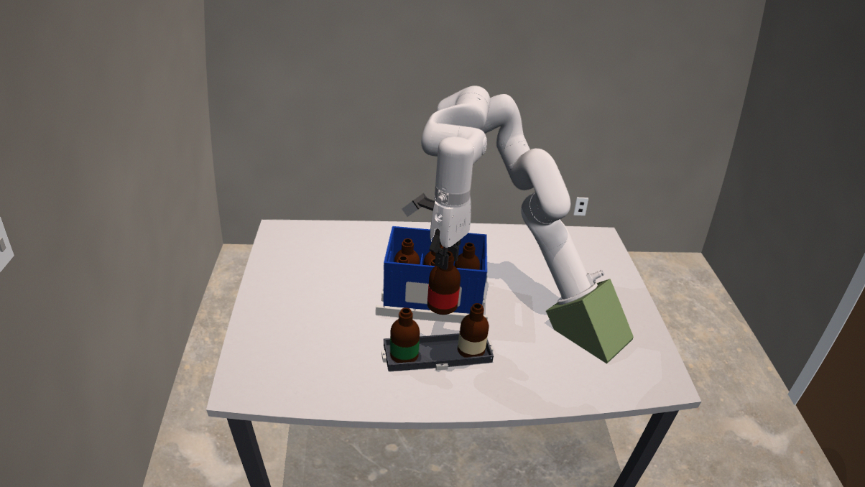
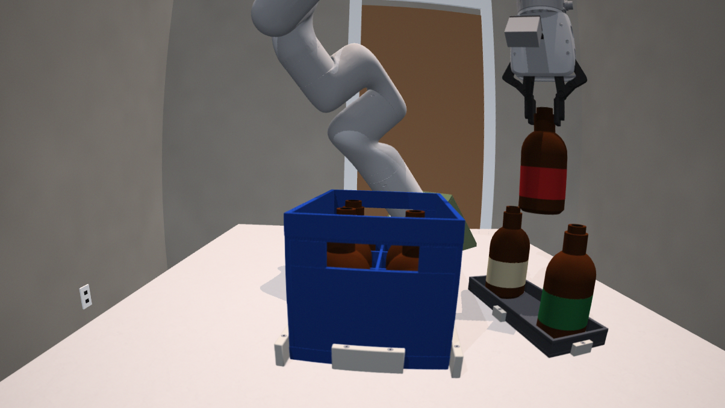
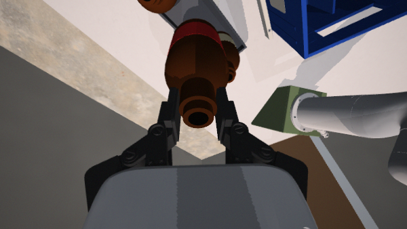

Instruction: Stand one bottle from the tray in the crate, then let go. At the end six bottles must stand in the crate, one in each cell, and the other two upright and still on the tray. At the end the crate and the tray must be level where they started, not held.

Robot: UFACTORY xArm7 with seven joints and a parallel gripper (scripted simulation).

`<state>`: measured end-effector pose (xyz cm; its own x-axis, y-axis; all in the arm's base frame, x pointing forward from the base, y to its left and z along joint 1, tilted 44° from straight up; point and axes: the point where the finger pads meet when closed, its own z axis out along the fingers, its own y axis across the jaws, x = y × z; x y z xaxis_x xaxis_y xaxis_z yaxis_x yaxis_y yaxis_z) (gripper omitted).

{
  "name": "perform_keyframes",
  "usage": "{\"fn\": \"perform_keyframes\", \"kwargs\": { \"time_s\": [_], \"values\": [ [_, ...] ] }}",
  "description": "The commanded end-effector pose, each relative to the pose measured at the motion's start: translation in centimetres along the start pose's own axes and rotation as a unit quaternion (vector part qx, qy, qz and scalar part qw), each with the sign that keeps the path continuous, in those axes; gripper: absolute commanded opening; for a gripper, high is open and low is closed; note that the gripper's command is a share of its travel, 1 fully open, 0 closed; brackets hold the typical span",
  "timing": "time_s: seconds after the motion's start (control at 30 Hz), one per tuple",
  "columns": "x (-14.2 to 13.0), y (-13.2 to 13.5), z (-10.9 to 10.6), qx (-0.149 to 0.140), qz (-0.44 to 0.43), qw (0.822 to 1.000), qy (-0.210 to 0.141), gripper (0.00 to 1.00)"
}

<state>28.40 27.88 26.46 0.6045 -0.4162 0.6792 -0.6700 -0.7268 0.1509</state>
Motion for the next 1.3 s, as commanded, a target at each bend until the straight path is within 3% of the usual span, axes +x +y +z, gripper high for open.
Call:
{"fn": "perform_keyframes", "kwargs": {
  "time_s": [0.0,1.27],
  "values": [
    [0.0,-0.1,-0.2,0.002,0.000,1.000,0.000,0.00],
    [0.0,0.0,-2.4,0.002,0.000,1.000,0.000,0.00]
  ]
}}
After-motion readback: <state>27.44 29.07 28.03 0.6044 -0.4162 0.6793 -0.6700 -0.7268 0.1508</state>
